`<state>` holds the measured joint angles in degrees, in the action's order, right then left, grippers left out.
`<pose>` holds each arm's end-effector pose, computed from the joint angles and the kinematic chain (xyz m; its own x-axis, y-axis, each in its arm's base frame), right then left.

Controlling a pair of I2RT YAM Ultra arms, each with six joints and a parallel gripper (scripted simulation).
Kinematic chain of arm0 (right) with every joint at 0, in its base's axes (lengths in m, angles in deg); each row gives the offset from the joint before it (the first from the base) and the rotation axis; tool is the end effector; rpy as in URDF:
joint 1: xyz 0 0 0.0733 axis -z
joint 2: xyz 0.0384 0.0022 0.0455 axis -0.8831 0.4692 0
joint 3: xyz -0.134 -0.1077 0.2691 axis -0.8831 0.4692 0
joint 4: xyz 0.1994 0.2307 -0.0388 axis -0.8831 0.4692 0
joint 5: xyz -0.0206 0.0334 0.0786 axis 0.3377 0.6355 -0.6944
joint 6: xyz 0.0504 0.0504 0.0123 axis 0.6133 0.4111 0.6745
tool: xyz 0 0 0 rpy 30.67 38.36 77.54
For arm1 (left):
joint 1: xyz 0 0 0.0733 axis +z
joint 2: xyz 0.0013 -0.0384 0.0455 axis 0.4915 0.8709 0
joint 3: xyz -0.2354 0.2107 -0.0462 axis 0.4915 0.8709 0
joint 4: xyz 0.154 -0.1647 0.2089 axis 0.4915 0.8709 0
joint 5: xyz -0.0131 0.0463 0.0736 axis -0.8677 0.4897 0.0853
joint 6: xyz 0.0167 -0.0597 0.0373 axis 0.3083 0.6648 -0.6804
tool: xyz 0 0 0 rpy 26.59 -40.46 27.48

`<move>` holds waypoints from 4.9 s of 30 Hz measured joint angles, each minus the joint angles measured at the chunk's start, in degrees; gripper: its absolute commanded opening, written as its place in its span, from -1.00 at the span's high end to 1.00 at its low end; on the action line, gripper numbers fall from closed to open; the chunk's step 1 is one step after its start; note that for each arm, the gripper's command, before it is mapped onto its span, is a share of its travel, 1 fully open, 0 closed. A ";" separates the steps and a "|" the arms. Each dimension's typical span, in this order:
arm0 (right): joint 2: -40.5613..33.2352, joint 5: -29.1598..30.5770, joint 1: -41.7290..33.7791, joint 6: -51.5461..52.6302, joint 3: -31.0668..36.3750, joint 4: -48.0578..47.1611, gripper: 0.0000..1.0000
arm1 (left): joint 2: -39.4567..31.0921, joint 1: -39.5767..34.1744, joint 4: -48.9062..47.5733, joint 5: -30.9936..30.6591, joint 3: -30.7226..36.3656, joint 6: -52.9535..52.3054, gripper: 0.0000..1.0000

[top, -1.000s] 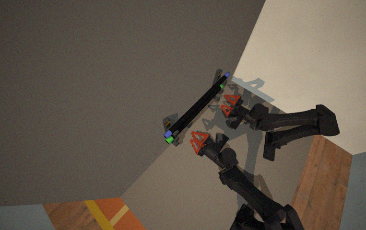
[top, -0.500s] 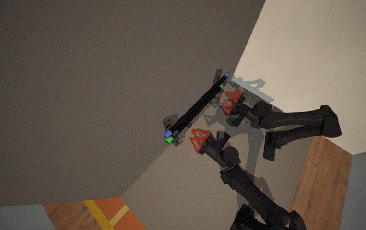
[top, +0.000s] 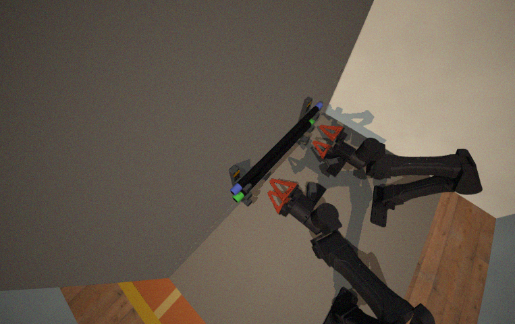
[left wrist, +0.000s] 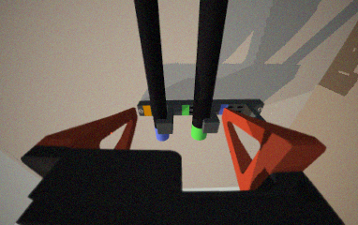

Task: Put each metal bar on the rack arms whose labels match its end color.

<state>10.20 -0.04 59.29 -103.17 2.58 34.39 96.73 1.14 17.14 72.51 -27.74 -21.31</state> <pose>0.3205 -0.0046 0.3053 -0.3030 -0.9529 0.0110 -0.0212 -0.0048 -0.9998 0.3710 -0.1691 0.3023 0.0476 0.9988 0.0130 0.0155 -0.0138 0.9998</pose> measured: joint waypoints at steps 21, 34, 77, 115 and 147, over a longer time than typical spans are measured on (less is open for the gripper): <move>-1.53 0.00 0.00 0.00 -6.01 7.43 -1.00 | -1.92 0.00 7.06 0.00 -5.35 0.00 -1.00; -1.55 0.00 0.00 0.00 -6.14 8.63 -1.00 | -1.97 0.00 8.24 0.00 -5.51 0.00 -1.00; -1.55 -0.42 0.44 0.00 -6.14 8.68 -0.79 | -1.97 0.00 8.33 0.00 -5.51 0.00 -0.79; -1.55 -1.29 1.31 0.00 -6.14 6.82 -0.45 | -1.97 0.00 7.45 0.00 -5.51 0.00 -0.44; 3.39 -3.08 3.21 0.00 -6.67 4.46 -0.40 | 2.47 0.96 6.51 -0.85 -8.55 0.00 -0.40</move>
<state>13.59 -3.13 62.51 -103.17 -4.08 38.84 99.20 2.11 23.66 71.66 -36.28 -21.31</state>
